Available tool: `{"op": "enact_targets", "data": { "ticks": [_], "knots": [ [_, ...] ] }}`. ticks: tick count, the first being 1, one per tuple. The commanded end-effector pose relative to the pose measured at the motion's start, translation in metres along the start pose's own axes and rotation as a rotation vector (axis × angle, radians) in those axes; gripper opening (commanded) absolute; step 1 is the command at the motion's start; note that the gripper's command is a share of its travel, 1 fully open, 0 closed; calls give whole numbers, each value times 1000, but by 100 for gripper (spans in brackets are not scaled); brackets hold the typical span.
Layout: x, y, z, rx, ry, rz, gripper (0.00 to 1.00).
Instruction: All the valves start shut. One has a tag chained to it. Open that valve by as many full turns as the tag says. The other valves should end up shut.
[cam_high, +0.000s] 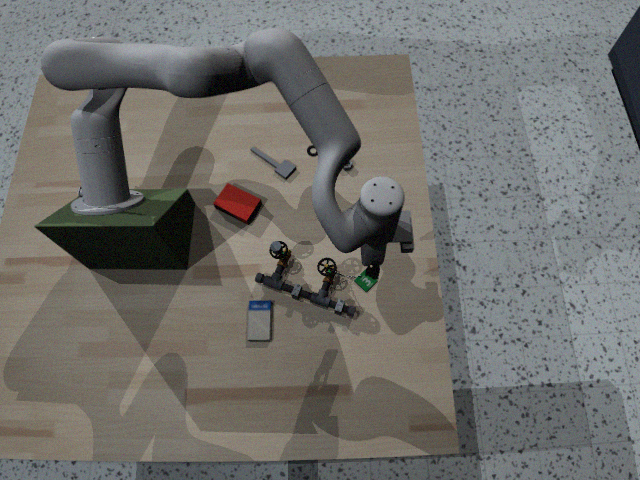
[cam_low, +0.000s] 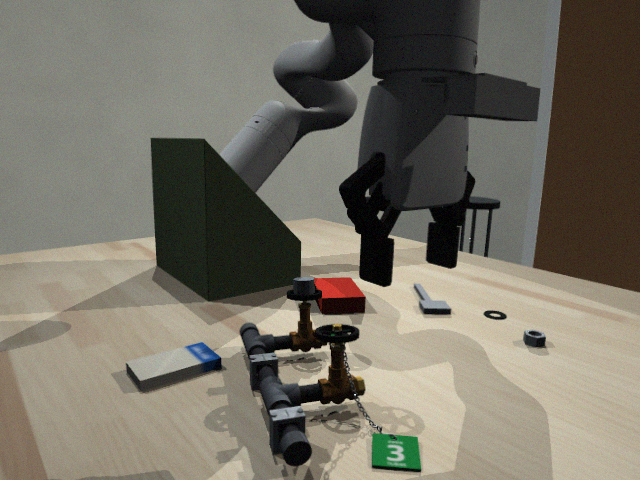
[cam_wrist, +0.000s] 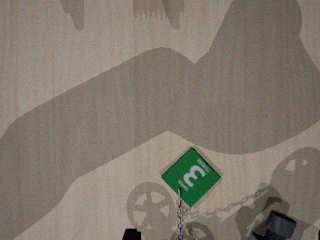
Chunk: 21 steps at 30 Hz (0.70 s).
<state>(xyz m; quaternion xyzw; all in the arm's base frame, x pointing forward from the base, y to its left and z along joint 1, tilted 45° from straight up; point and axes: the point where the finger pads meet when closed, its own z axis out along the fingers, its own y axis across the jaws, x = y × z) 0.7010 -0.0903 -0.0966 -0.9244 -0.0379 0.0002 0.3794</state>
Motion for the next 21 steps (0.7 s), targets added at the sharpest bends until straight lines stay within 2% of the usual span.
{"op": "enact_targets", "data": {
  "ticks": [1, 9, 13, 15, 17, 21],
  "knots": [
    [1, 0, -1, -1, 2, -1, 100],
    [0, 0, -1, -1, 3, 9, 100],
    [-13, -1, 5, 6, 18, 189, 100],
    [-13, -1, 5, 6, 18, 189, 100],
    [-29, -3, 12, 12, 35, 382, 100],
    [-68, -9, 29, 27, 45, 583, 100]
  ]
}}
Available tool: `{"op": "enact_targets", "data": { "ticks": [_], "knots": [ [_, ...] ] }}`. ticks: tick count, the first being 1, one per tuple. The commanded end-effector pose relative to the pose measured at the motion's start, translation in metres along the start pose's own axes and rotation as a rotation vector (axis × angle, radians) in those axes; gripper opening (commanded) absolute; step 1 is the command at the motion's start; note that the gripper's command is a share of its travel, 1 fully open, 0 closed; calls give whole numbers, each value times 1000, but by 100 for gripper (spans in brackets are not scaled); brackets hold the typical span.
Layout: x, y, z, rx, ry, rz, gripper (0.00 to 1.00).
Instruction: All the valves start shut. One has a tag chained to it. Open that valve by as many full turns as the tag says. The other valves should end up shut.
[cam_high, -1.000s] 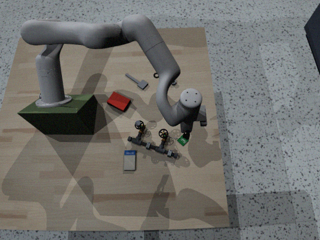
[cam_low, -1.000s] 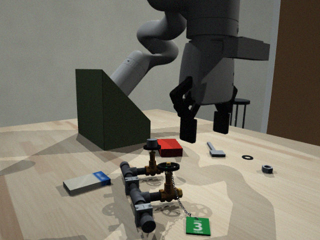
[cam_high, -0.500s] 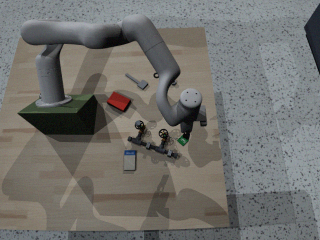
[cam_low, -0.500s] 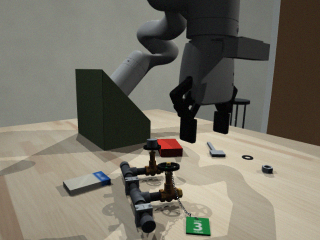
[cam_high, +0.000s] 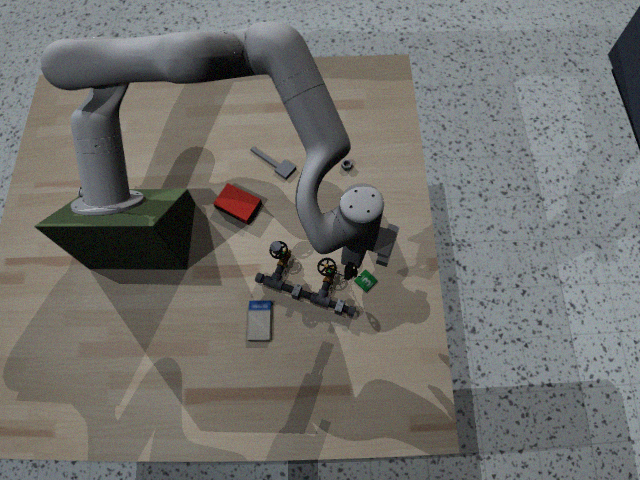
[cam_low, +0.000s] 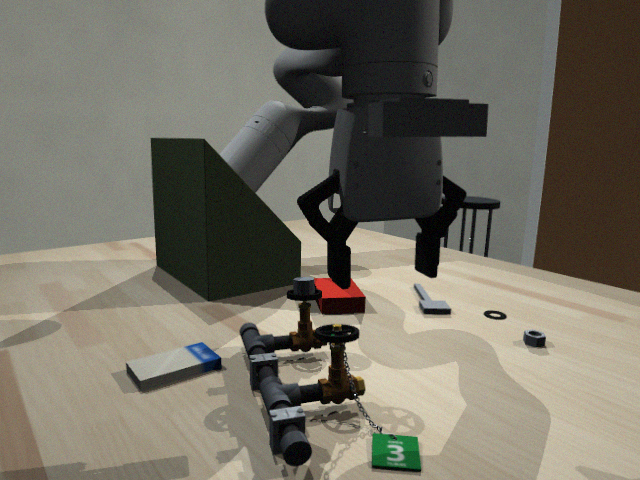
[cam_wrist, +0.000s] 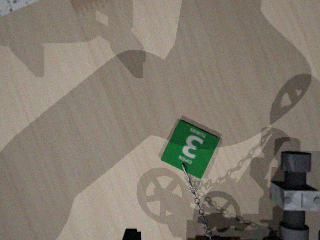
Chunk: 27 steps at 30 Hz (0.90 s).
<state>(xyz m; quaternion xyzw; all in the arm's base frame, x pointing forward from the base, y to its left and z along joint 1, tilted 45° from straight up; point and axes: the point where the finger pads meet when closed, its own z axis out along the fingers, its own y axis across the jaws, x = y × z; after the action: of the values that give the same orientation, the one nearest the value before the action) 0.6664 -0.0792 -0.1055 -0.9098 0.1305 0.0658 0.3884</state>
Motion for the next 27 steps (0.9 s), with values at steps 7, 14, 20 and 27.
{"op": "enact_targets", "data": {
  "ticks": [7, 14, 20, 27],
  "knots": [
    [-78, 18, 33, 31, 44, 611, 100],
    [-80, 19, 34, 41, 98, 950, 100],
    [-80, 19, 34, 39, 137, 1114, 100],
    [-80, 19, 34, 39, 137, 1114, 100]
  ]
}}
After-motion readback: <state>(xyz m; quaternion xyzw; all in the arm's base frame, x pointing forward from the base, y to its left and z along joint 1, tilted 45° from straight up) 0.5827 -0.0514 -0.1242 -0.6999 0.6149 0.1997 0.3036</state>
